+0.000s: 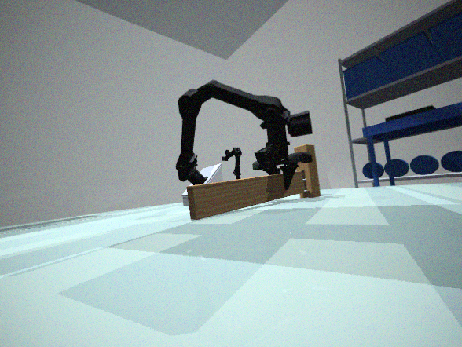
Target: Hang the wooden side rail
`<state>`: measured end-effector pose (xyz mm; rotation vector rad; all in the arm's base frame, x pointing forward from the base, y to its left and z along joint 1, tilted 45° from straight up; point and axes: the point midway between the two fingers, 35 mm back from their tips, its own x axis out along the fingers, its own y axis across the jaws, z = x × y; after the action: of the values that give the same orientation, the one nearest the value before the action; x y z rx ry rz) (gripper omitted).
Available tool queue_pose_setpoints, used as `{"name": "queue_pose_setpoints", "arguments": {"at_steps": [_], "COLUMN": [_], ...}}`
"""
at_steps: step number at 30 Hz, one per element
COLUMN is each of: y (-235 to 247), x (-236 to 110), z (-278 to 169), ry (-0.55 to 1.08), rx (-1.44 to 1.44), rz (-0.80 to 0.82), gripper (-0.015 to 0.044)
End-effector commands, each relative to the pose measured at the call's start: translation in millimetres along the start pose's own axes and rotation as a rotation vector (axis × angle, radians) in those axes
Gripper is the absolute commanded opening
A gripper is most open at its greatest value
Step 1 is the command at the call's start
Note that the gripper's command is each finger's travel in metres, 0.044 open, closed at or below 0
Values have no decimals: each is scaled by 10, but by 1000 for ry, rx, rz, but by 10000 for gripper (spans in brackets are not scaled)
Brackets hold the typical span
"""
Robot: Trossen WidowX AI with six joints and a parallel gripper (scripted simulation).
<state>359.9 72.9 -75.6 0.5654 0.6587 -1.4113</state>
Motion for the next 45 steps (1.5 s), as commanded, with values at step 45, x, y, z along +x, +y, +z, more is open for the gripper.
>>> {"name": "queue_pose_setpoints", "arguments": {"at_steps": [45], "y": [11], "x": [-34], "z": [-68], "ry": [4], "rx": [3], "rz": [8], "gripper": [0]}}
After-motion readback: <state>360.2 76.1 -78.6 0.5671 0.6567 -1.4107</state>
